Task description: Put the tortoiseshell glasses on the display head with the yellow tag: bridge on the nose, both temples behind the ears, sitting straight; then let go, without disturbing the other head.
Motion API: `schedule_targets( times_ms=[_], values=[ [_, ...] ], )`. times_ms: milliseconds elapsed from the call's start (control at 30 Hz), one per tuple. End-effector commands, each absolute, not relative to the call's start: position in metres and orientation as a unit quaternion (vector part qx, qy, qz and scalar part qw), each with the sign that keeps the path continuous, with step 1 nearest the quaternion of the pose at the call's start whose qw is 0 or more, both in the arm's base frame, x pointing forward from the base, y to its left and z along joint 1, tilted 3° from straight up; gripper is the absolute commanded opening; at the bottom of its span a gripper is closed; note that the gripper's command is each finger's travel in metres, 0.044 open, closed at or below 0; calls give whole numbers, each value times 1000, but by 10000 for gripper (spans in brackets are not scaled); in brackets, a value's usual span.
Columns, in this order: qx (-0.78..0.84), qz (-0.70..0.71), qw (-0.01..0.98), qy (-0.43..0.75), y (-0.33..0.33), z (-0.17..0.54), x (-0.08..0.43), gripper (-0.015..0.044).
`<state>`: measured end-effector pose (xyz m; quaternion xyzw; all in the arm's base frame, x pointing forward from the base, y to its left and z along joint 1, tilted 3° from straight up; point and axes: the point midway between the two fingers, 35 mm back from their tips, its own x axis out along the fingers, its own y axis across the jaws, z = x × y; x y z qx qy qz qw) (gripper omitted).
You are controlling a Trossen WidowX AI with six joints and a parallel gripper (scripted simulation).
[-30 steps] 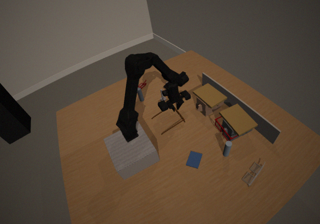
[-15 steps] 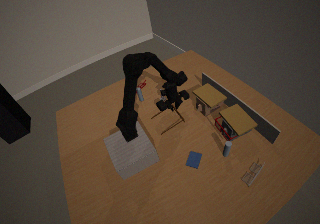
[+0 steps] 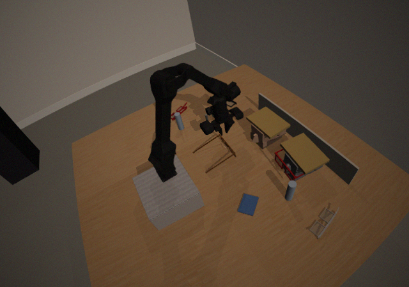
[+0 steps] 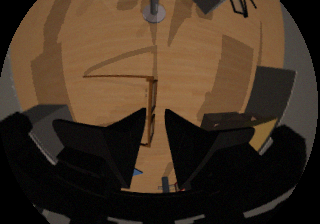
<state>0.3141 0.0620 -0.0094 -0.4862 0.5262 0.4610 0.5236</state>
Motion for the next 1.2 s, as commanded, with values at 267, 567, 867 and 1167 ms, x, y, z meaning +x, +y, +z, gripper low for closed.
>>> schedule_targets(
  times_ms=[267, 567, 867, 1167],
  values=[
    [-487, 460, 525, 525, 62, -6, 315, 200],
    [-486, 461, 519, 531, 61, -3, 305, 140],
    [-486, 461, 519, 531, 61, -3, 305, 140],
    [-486, 461, 519, 531, 61, -15, 307, 140]
  ],
)
